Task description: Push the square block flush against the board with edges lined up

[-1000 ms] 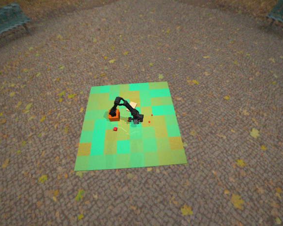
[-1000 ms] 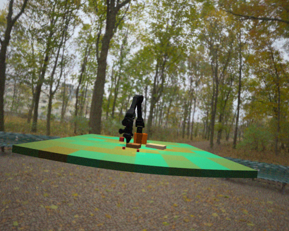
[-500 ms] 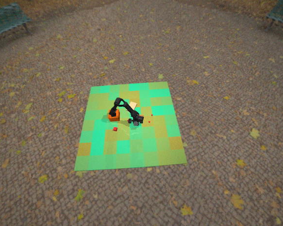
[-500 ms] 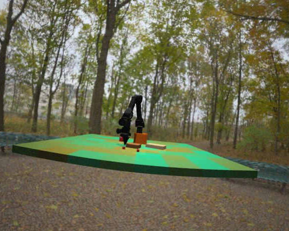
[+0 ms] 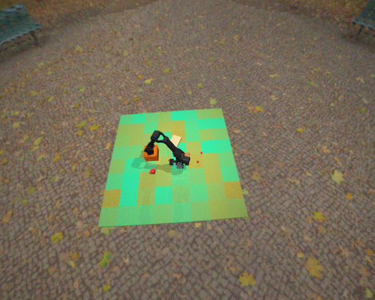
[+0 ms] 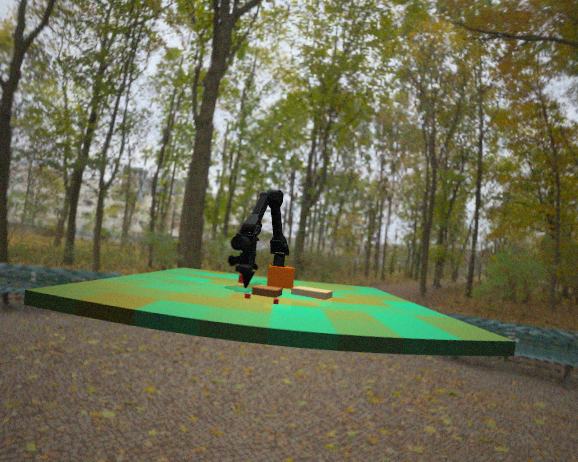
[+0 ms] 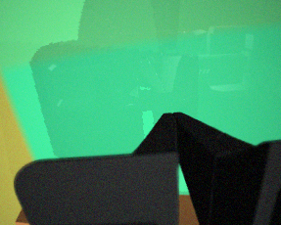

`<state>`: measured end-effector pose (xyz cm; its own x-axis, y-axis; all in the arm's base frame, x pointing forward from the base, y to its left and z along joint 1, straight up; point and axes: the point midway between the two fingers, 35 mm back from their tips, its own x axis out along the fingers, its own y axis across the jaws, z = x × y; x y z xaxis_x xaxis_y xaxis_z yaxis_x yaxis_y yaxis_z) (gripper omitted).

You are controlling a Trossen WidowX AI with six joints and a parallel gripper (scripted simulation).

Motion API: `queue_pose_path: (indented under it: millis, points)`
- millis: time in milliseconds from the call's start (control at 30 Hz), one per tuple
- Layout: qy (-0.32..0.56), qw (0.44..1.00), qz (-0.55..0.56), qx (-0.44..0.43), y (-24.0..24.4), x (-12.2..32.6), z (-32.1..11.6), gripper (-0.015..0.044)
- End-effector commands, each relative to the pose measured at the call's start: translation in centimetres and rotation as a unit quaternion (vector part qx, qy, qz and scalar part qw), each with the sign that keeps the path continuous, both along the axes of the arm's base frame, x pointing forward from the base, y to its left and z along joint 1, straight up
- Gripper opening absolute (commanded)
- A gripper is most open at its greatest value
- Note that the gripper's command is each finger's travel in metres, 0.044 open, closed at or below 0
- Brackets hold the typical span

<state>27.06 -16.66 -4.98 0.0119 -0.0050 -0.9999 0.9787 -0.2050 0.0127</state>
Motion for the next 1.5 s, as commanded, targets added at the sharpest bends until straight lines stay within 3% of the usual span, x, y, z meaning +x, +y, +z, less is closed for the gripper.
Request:
queue_pose_path:
  millis: [0, 400, 667, 1467]
  points:
    - [-0.006, 1.000, 0.003, -0.003, -0.1, 0.3, 3.6, 0.0000]
    - [-0.006, 1.000, 0.001, -0.001, 3.0, -0.3, 4.5, 0.0000]
    - [-0.006, 0.996, -0.087, 0.000, 3.1, 0.0, -0.8, 0.0000]
    - [-0.006, 0.996, -0.087, 0.001, 4.7, 0.8, -0.8, 0.0000]
